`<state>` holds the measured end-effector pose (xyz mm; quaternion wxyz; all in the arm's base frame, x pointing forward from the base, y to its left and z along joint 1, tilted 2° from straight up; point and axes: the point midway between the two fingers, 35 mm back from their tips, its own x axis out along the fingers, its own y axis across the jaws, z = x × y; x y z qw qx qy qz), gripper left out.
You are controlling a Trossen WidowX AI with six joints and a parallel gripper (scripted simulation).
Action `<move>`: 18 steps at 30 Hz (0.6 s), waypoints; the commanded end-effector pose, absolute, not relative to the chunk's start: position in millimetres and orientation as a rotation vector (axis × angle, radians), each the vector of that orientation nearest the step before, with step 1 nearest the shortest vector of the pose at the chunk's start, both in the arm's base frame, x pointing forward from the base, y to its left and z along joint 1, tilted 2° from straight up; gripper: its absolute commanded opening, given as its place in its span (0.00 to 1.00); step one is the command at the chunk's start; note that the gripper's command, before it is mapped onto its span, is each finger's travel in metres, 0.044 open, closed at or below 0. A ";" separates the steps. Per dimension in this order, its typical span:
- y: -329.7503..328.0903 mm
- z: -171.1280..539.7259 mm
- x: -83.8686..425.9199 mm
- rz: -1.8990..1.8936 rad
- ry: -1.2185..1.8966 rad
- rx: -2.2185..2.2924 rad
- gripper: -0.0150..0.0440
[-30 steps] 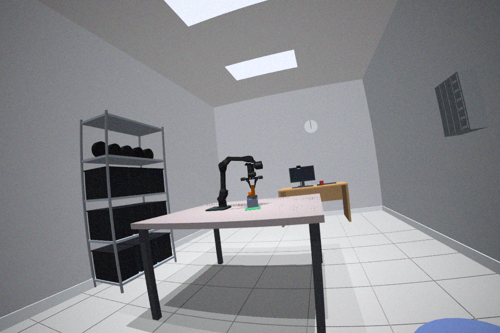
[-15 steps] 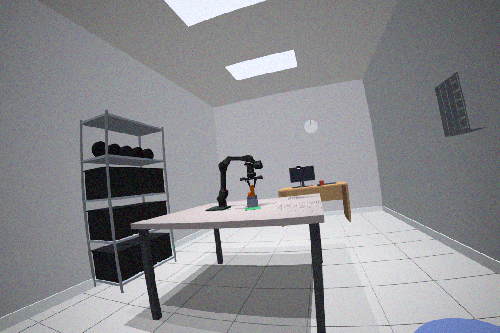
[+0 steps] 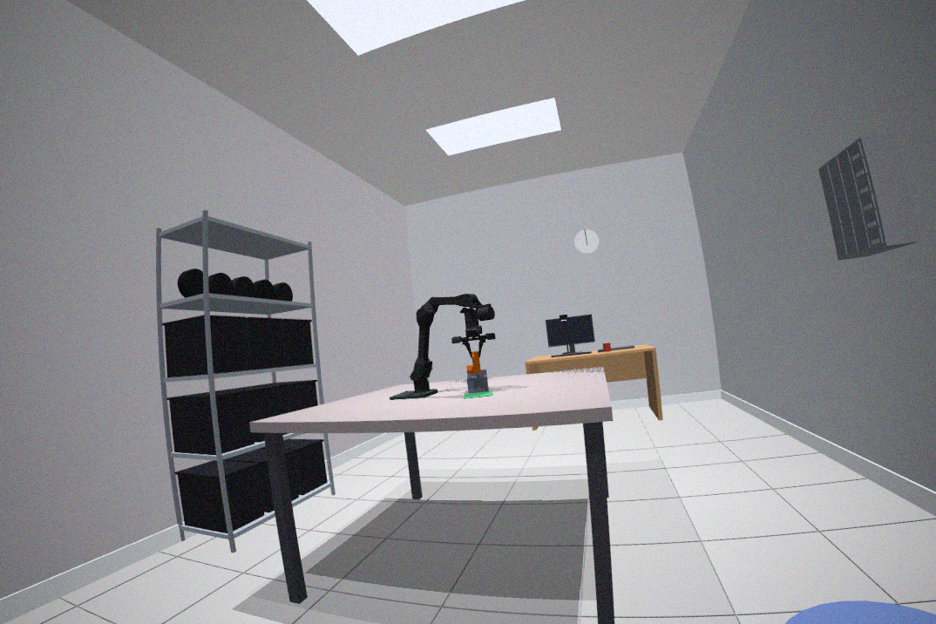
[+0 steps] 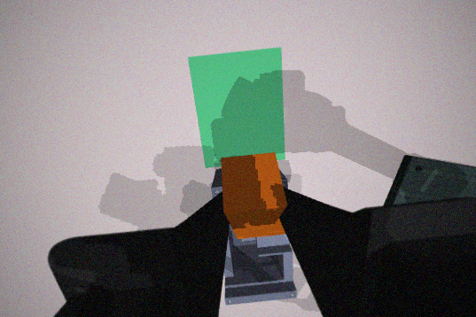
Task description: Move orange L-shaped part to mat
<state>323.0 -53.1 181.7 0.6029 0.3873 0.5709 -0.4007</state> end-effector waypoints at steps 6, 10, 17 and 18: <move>-89.7 184.9 335.6 -0.924 1.319 0.895 0.25; -106.0 186.0 341.1 -0.925 1.317 0.894 0.25; -119.6 186.8 345.4 -0.925 1.316 0.894 0.25; -119.6 186.5 345.5 -0.925 1.316 0.894 0.25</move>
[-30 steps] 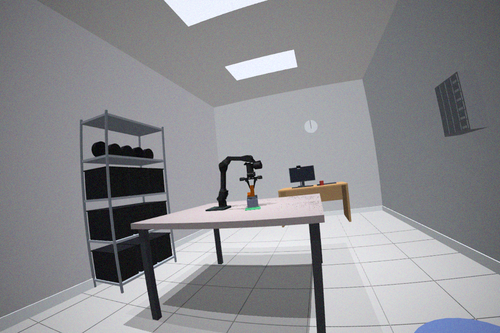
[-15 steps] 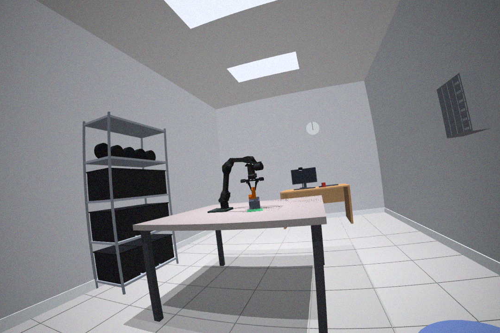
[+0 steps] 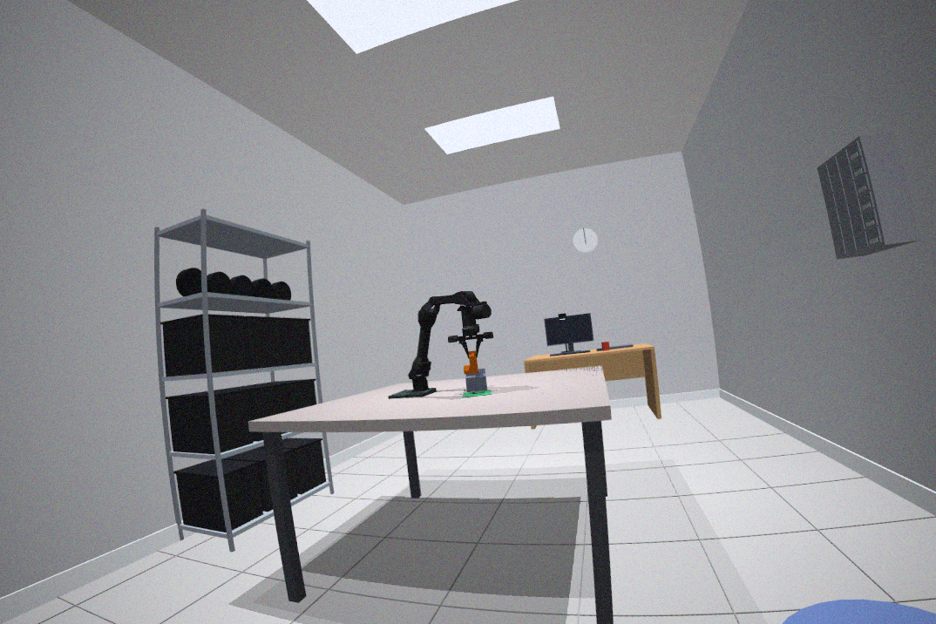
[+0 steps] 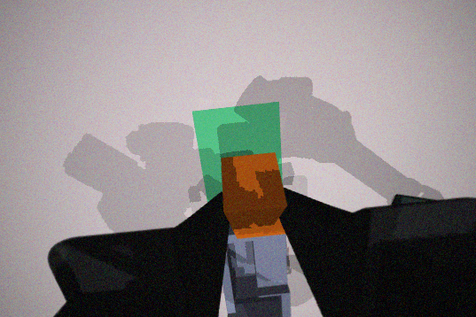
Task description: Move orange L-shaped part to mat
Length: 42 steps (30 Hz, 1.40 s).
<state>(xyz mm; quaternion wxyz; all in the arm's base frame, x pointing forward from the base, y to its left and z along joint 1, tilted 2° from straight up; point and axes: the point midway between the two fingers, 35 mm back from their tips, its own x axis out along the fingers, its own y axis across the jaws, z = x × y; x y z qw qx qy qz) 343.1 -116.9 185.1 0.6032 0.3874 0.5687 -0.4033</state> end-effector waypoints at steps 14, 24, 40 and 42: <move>-120.6 167.7 346.4 -0.925 1.316 0.894 0.25; -121.3 152.1 346.9 -0.925 1.316 0.894 0.25; -122.4 127.5 347.7 -0.925 1.316 0.893 0.25; -122.5 124.5 347.8 -0.925 1.316 0.893 0.25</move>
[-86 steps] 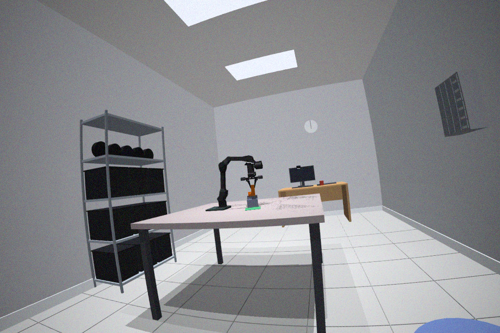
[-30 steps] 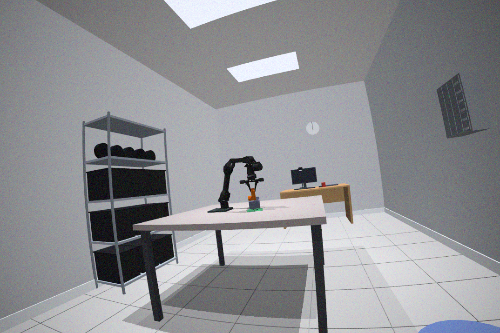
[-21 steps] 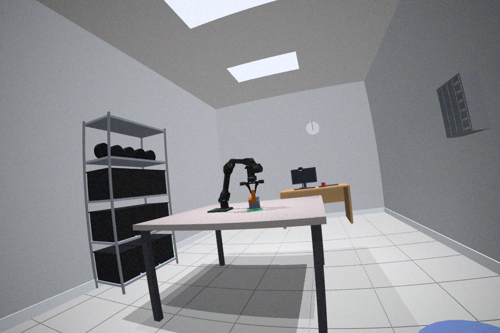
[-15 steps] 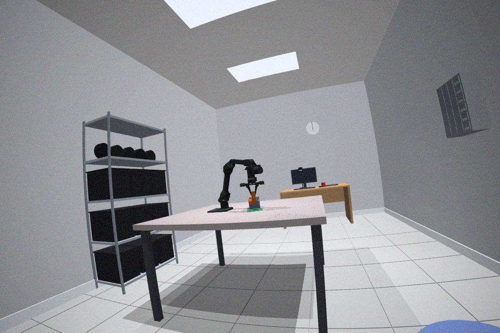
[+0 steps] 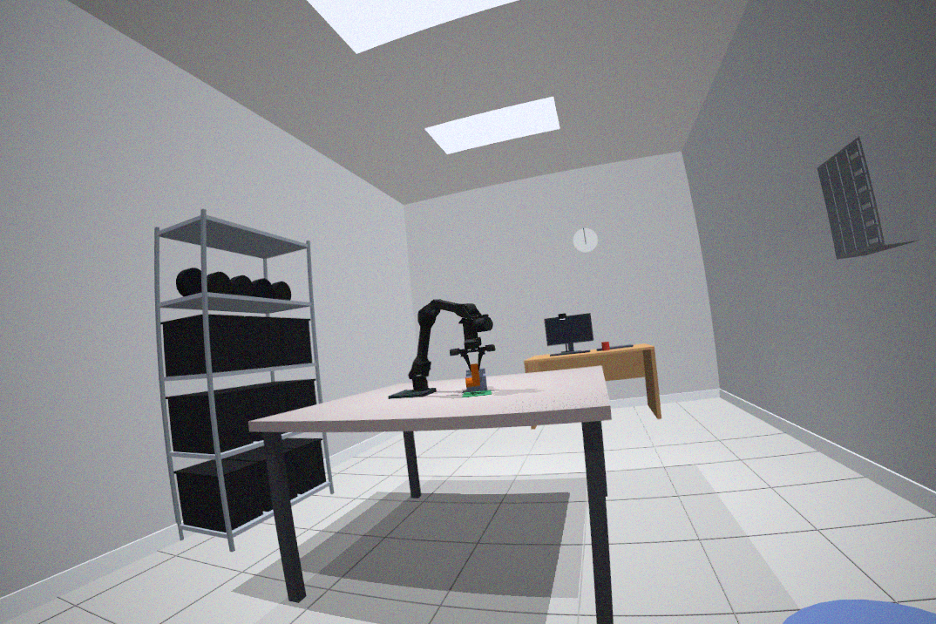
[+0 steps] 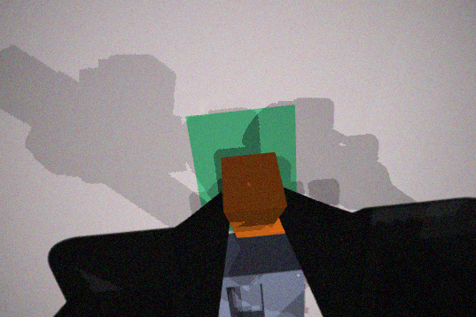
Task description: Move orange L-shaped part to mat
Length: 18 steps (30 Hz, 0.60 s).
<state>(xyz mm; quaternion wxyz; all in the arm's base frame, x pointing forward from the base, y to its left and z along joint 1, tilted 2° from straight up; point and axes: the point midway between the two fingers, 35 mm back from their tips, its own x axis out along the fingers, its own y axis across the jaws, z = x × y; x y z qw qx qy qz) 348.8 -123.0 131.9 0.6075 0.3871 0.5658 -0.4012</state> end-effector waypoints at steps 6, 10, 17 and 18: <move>-122.9 115.5 348.1 -0.925 1.316 0.893 0.25; -123.2 109.2 348.1 -0.925 1.316 0.893 0.25; -123.3 105.4 348.1 -0.925 1.316 0.893 0.25; -123.3 105.4 348.1 -0.925 1.316 0.893 0.25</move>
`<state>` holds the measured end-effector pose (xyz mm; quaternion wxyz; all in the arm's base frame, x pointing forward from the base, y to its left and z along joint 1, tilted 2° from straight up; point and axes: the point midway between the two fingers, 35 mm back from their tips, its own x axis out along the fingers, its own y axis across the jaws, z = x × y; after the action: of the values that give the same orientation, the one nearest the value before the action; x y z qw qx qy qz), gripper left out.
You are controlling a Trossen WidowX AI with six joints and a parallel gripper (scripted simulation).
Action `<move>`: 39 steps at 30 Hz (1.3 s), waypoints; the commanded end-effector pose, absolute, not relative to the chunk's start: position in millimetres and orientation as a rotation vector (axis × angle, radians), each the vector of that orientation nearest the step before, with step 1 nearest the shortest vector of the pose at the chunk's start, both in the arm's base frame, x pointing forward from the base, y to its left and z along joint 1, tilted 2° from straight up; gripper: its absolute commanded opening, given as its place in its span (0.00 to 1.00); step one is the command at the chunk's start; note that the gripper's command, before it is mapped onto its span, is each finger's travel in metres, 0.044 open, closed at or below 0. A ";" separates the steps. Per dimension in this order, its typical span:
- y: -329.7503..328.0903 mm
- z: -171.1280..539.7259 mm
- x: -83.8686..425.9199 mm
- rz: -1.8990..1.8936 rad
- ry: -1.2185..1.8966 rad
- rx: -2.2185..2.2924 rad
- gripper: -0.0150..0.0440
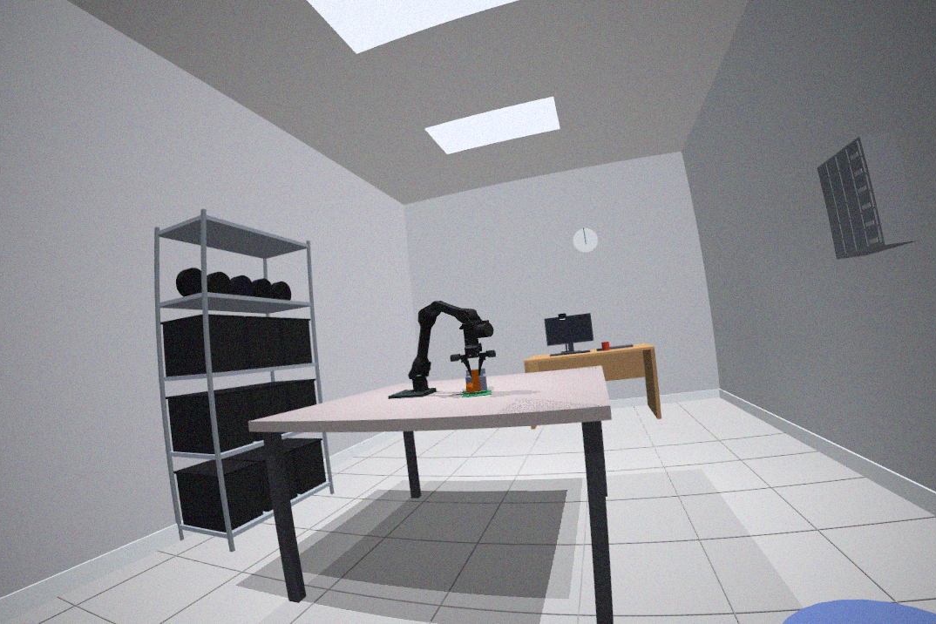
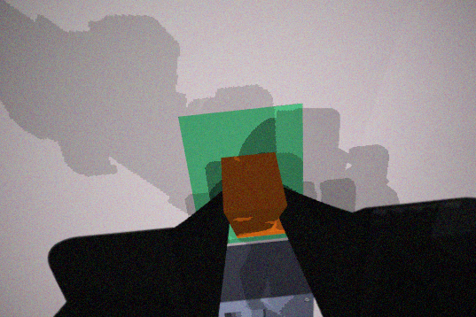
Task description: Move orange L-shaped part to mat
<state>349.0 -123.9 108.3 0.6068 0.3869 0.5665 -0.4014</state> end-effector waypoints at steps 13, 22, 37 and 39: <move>-123.3 105.2 348.1 -0.925 1.316 0.893 0.25; -123.6 105.8 348.0 -0.929 1.314 0.894 0.25; -123.4 131.9 350.3 -0.928 1.314 0.894 0.92; -122.5 152.8 350.2 -0.927 1.315 0.894 0.93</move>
<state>346.8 -122.5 124.4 0.6001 0.3845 0.5742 -0.4029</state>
